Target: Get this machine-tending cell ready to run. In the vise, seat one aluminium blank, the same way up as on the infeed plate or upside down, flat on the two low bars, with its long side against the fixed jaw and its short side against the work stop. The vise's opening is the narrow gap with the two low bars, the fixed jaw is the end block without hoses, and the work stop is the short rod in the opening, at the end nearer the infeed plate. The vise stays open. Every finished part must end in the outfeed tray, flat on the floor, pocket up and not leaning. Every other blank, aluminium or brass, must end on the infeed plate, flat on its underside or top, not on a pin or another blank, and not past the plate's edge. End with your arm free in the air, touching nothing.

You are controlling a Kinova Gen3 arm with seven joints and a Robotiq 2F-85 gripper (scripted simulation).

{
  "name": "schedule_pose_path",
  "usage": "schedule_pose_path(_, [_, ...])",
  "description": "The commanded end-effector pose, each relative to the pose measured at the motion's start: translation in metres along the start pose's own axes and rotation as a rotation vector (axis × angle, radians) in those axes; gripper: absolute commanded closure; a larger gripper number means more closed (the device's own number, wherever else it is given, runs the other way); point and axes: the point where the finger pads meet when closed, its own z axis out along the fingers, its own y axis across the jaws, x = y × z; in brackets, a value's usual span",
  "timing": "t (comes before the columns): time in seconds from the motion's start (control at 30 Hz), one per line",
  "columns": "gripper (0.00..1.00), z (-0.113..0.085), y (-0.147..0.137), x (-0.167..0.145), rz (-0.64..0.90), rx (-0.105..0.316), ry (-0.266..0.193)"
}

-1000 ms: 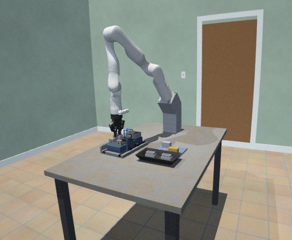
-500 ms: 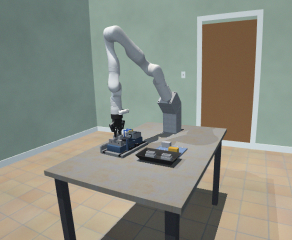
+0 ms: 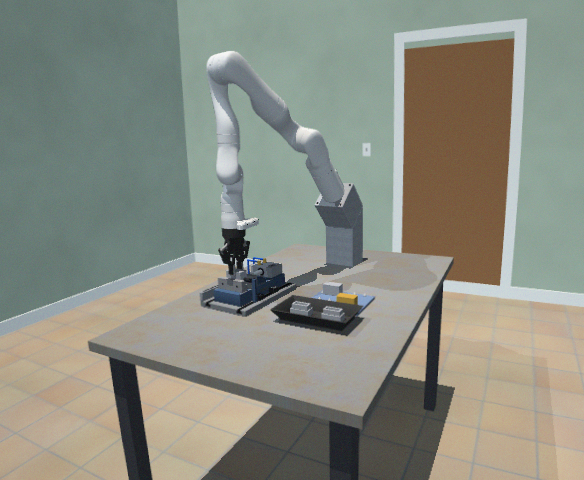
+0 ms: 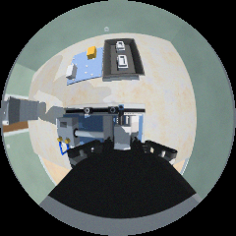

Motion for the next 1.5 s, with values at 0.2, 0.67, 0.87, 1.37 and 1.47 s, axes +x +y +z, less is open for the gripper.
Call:
schedule_pose_path(0.2, [1.00,-0.0005,0.0006,-0.0001,0.000,-0.001,0.000])
schedule_pose_path(0.67, [1.00,-0.0005,0.0006,-0.0001,0.000,-0.001,0.000])
schedule_pose_path(0.87, [1.00,-0.0005,0.0006,-0.0001,0.000,-0.001,0.000])
schedule_pose_path(1.37, [1.00,0.0009,0.0006,-0.0001,0.000,-0.001,0.000])
schedule_pose_path(1.47, [1.00,0.0013,0.0006,-0.0001,0.000,-0.001,0.000])
